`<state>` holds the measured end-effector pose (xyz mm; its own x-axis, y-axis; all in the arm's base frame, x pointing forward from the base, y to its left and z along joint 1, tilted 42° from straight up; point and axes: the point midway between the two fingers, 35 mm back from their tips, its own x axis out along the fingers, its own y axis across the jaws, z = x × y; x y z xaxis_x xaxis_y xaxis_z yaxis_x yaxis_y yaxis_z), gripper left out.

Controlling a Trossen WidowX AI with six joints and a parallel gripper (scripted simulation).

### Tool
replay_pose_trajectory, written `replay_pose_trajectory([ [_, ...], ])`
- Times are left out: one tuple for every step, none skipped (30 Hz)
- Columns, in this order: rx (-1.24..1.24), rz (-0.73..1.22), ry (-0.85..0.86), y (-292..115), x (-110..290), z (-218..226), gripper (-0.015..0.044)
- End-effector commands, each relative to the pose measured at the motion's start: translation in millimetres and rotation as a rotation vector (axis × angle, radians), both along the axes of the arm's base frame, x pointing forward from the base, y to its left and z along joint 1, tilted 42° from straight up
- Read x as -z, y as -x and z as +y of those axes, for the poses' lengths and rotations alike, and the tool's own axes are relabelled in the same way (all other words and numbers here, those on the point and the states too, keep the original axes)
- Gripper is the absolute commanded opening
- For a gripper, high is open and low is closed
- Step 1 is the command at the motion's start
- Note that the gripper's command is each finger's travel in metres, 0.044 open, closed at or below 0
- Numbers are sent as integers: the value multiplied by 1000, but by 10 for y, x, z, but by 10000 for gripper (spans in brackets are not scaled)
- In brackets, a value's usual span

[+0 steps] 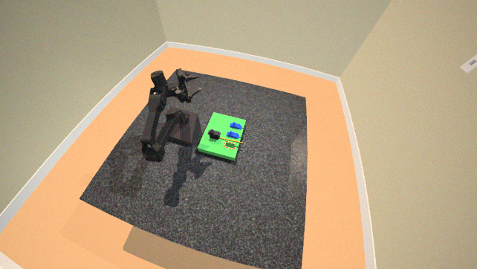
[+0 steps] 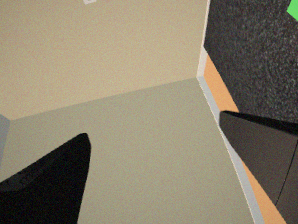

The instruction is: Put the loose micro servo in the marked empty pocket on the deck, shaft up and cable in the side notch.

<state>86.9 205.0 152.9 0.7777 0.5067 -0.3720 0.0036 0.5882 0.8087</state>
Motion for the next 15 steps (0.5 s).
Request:
replay_pose_trajectory([
  [1,-1,5,-5,2,-1,426],
  [4,-4,15,-16,7,-3,440],
  [8,-8,31,-32,14,-6,440],
  [13,-13,52,-53,23,-10,440],
  [19,-19,79,-79,34,-15,440],
  [26,-25,110,-110,47,-22,440],
  [33,-30,141,-143,61,-29,440],
  [41,-33,170,-176,77,-38,440],
  [49,-27,186,-203,90,-38,440],
  [55,-30,214,-233,105,-47,440],
  [61,-27,241,-262,128,-54,440],
  [68,-30,274,-294,143,-66,440],
  [74,-31,307,-328,161,-80,440],
  [77,-30,338,-357,179,-90,440],
  [84,-29,370,-391,194,-105,440],
])
